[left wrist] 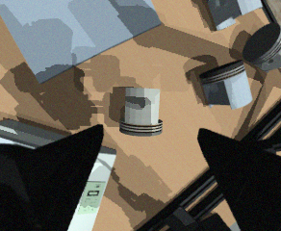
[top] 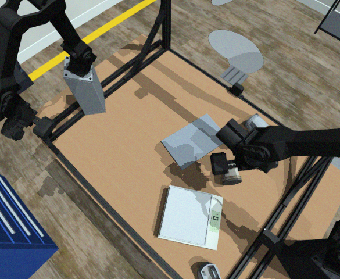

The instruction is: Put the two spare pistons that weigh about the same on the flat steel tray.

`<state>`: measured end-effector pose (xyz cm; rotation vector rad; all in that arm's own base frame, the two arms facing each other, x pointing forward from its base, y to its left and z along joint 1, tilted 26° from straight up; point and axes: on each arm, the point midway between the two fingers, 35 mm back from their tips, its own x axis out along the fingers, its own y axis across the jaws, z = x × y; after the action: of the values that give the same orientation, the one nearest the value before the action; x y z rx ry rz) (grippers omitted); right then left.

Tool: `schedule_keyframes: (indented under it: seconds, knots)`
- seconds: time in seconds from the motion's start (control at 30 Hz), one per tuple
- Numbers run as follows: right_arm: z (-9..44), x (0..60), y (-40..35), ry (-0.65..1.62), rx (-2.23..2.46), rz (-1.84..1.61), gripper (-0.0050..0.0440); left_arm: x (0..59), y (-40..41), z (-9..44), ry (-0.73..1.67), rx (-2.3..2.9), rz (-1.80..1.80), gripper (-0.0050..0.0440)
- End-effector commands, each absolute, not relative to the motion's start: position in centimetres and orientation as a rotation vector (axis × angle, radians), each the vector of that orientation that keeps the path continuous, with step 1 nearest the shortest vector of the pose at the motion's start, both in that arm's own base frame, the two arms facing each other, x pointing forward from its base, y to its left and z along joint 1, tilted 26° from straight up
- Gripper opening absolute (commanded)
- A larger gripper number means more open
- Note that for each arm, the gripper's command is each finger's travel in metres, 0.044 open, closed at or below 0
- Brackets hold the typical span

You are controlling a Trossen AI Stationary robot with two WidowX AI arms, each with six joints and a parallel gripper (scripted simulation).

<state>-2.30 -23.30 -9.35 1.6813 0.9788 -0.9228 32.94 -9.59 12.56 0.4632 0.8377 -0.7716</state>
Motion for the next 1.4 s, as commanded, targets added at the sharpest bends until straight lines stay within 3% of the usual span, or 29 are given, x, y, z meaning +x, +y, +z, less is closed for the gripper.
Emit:
schedule_keyframes:
  seconds: [0.0,1.37]
  knots:
    - [-9.3,-2.3,-23.3,0.978,1.682,-0.92,0.044,33.0,-9.7,11.3,0.856,0.461,-0.781,0.0378]
    - [-9.3,-2.3,-23.3,0.978,1.682,-0.92,0.044,35.2,-10.8,6.2,0.86,0.461,-0.781,0.0378]
